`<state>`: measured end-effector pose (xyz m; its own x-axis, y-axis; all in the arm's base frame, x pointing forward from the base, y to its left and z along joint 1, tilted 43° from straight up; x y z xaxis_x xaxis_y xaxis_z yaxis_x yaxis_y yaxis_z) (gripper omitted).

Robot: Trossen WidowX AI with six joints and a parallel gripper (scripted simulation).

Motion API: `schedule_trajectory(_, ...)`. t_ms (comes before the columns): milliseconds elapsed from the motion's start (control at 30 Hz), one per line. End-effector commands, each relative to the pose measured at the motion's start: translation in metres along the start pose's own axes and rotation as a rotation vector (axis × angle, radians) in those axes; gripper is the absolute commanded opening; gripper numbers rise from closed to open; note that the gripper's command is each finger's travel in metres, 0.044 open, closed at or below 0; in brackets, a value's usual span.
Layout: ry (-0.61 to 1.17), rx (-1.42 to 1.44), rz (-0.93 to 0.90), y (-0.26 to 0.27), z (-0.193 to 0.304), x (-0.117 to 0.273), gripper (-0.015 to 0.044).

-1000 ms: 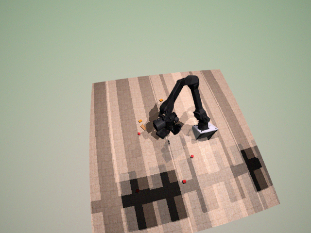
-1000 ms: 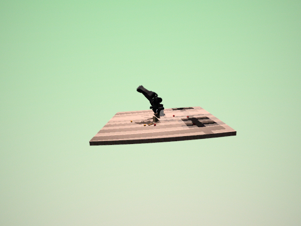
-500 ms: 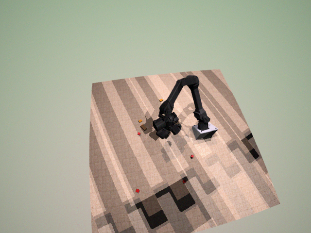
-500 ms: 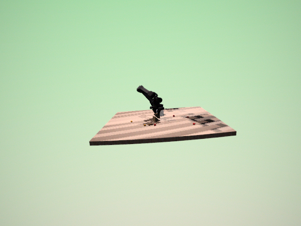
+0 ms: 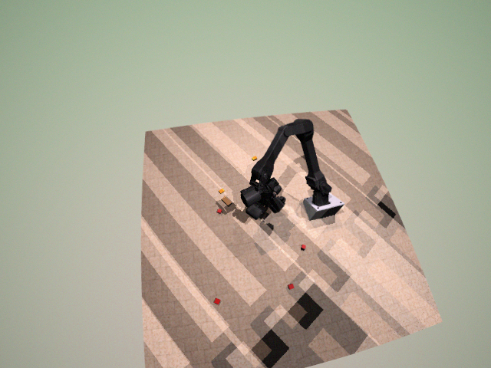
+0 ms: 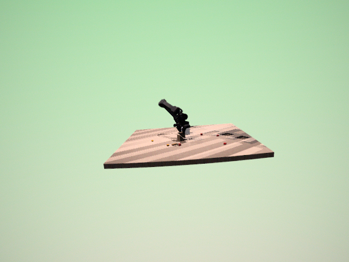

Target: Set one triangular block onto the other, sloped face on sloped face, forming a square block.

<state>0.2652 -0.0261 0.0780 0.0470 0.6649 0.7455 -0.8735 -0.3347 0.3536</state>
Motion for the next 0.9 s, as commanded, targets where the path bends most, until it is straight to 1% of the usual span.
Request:
schedule_trajectory(0,0.007,0.007,-0.001,0.0,0.001,-0.002,0.0)
schedule_trajectory(867,0.009,0.006,-0.001,-0.001,0.007,-0.017,0.0)
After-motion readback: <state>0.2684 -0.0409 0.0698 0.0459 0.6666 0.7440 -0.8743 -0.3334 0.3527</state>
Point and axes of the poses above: the point midway between the two fingers, 35 mm back from their tips, its own x axis back along the fingers, its own y axis across the jaws, z = x × y, the point moved 5 cm from there along x, back along the fingers, and after that the axes turned 5 degrees about -x, right-handed, at the moved point
